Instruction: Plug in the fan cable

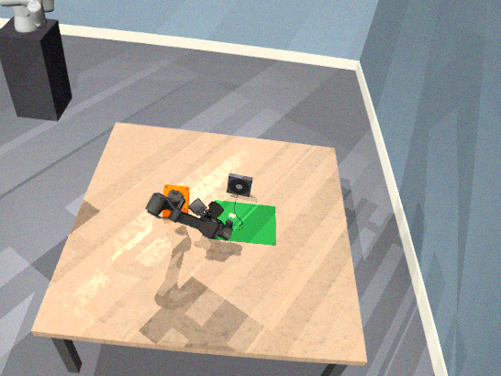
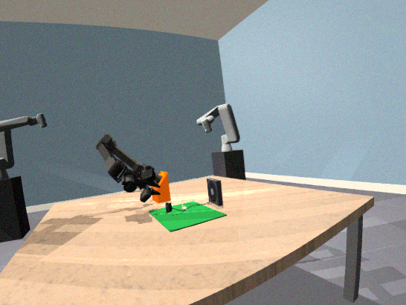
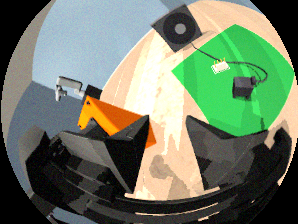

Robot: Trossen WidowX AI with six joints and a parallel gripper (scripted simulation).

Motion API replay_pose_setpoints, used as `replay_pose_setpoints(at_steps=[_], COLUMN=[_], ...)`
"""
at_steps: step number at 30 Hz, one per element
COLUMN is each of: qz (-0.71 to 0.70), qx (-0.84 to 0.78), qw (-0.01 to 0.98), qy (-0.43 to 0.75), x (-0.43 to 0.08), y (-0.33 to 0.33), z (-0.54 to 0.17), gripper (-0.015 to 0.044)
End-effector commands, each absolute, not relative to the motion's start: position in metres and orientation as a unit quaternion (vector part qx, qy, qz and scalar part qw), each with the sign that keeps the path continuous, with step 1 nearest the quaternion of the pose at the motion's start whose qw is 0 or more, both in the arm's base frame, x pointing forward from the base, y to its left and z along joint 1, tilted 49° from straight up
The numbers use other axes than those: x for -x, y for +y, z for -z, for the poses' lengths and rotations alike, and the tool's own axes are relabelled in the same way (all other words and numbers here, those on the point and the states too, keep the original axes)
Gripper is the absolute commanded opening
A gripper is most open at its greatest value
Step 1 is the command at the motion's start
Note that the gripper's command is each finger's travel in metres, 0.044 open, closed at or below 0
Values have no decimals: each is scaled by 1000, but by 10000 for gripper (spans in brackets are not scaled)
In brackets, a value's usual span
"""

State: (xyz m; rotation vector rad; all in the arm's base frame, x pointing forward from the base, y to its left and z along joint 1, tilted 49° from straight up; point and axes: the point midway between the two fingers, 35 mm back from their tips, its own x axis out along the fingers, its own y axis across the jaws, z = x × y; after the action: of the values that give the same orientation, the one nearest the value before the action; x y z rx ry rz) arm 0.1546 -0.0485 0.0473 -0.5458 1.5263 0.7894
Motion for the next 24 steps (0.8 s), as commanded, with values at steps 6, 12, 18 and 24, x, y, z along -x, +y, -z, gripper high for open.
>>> replay_pose_setpoints(at_steps=[6, 12, 18, 24], qz=[-286, -242, -194, -143], qx=[260, 282, 308, 339], qw=[578, 554, 535, 521], qy=[719, 745, 762, 770], x=[-156, -157, -161, -166], y=[-51, -52, -52, -52], z=[-50, -54, -58, -64], gripper=[205, 205, 205, 205])
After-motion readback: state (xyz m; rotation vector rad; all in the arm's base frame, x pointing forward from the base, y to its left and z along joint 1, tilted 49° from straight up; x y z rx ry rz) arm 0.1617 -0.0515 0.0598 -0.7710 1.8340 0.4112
